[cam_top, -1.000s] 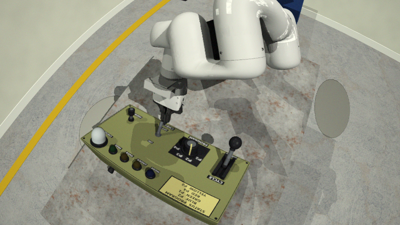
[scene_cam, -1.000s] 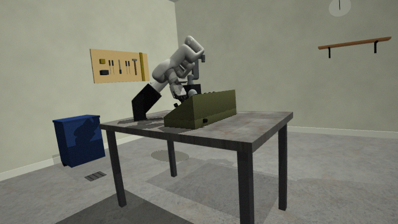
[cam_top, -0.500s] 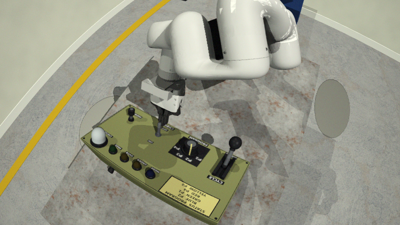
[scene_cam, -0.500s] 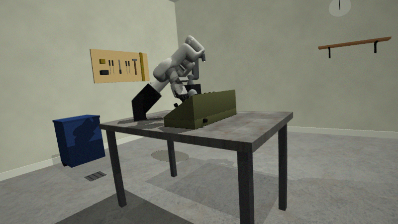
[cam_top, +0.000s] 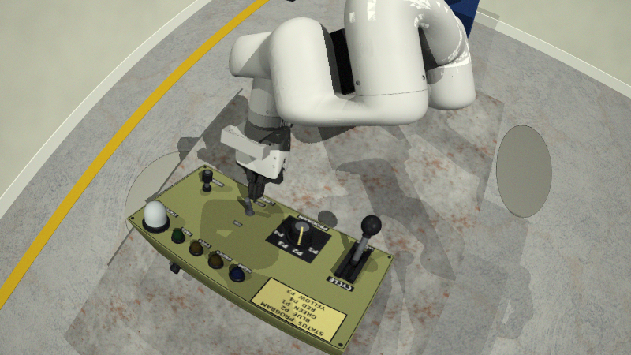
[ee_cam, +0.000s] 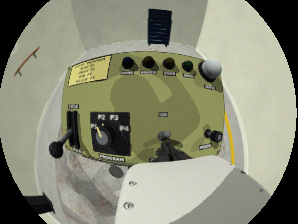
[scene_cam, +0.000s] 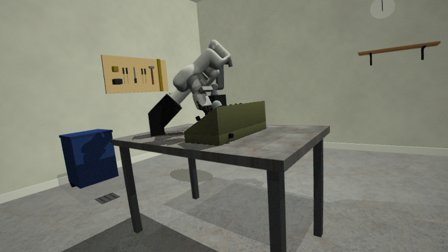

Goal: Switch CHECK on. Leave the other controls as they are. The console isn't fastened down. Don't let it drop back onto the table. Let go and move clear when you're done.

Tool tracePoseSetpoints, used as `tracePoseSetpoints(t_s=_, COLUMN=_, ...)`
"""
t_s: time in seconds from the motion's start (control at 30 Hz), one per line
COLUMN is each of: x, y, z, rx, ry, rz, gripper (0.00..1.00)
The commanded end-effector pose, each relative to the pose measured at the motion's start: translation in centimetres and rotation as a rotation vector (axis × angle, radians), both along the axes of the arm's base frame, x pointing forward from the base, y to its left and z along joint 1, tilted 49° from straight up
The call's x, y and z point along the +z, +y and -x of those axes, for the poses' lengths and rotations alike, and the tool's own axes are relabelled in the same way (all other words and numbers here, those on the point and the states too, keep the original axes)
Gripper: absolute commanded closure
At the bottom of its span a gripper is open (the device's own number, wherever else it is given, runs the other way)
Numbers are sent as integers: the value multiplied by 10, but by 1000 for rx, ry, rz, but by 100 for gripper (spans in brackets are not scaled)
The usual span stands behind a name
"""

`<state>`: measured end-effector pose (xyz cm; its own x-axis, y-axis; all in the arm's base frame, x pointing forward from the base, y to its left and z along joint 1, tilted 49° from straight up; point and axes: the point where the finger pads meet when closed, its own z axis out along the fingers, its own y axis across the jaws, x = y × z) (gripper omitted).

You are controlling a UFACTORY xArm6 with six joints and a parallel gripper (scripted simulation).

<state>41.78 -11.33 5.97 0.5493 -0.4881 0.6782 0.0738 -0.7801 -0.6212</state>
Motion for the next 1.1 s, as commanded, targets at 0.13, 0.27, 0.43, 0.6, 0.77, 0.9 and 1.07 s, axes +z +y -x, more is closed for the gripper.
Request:
tracePoseSetpoints(t_s=0.13, x=1, y=-1, z=-1, rx=-1, ry=-2, rz=1, gripper=100)
tracePoseSetpoints(t_s=0.27, x=1, y=-1, z=-1, rx=-1, ry=-2, rz=1, gripper=100)
tracePoseSetpoints(t_s=0.43, x=1, y=-1, z=-1, rx=-1, ry=-2, rz=1, gripper=100)
tracePoseSetpoints(t_s=0.6, x=1, y=-1, z=-1, rx=-1, ry=-2, rz=1, gripper=100)
tracePoseSetpoints(t_s=0.77, x=0, y=-1, z=0, rx=-1, ry=-2, rz=1, gripper=100)
tracePoseSetpoints(t_s=0.9, x=-2, y=1, z=2, rx=-1, ry=-2, rz=1, gripper=100)
tracePoseSetpoints(t_s=1.07, x=-6, y=4, z=6, rx=-1, ry=-2, rz=1, gripper=100)
